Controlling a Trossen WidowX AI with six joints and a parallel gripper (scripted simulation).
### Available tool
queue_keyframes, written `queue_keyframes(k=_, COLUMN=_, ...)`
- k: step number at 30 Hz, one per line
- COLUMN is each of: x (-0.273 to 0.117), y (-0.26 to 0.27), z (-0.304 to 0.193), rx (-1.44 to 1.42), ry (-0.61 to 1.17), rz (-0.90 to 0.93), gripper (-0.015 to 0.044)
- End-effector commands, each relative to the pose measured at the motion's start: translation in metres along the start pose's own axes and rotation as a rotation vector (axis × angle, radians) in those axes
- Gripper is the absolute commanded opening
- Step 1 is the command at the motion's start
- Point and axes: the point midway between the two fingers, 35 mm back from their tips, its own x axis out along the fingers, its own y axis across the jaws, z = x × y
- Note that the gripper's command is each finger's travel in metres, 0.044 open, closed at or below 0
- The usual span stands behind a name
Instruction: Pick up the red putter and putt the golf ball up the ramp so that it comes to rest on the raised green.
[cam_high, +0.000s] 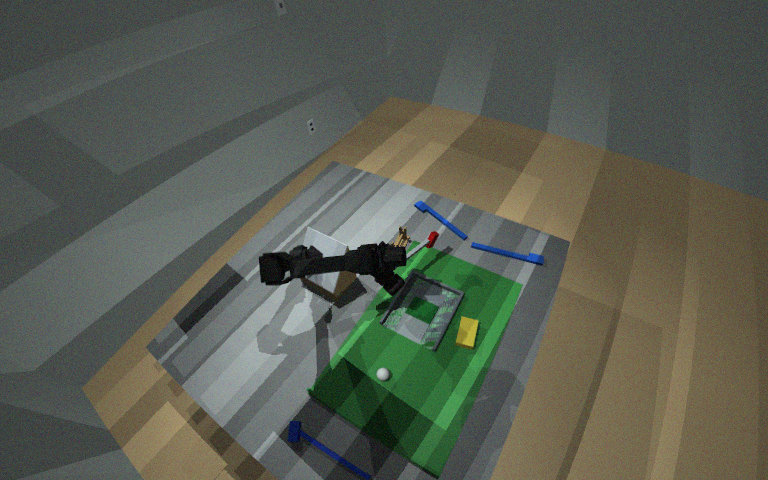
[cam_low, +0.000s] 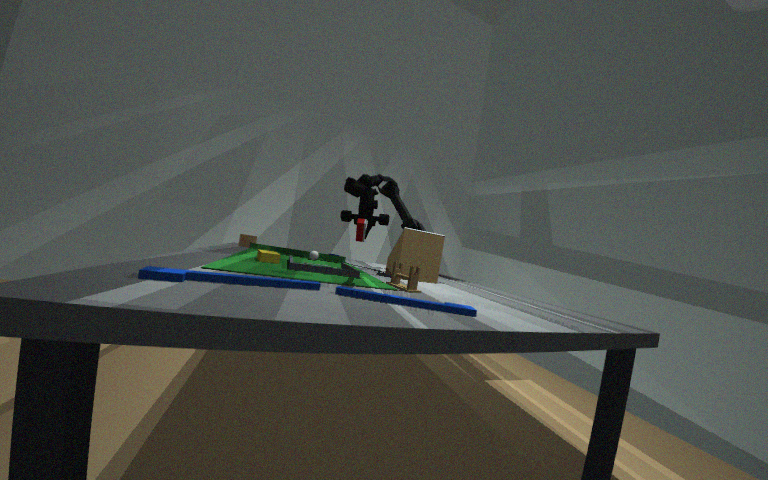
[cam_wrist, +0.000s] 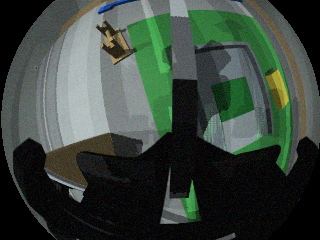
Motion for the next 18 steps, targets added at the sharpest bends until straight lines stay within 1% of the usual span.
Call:
queue_keyframes(k=1, x=-0.012, y=-0.018, z=-0.021, rx=0.113, ry=-0.009, rz=-0.026, gripper=0.0)
queue_keyframes(k=10, x=-0.033, y=-0.048, z=-0.088, rx=0.392, ry=0.01, rz=-0.067, gripper=0.0)
queue_keyframes(k=18, x=-0.05, y=-0.06, z=-0.154, rx=0.641, ry=0.041, rz=-0.107, gripper=0.0)
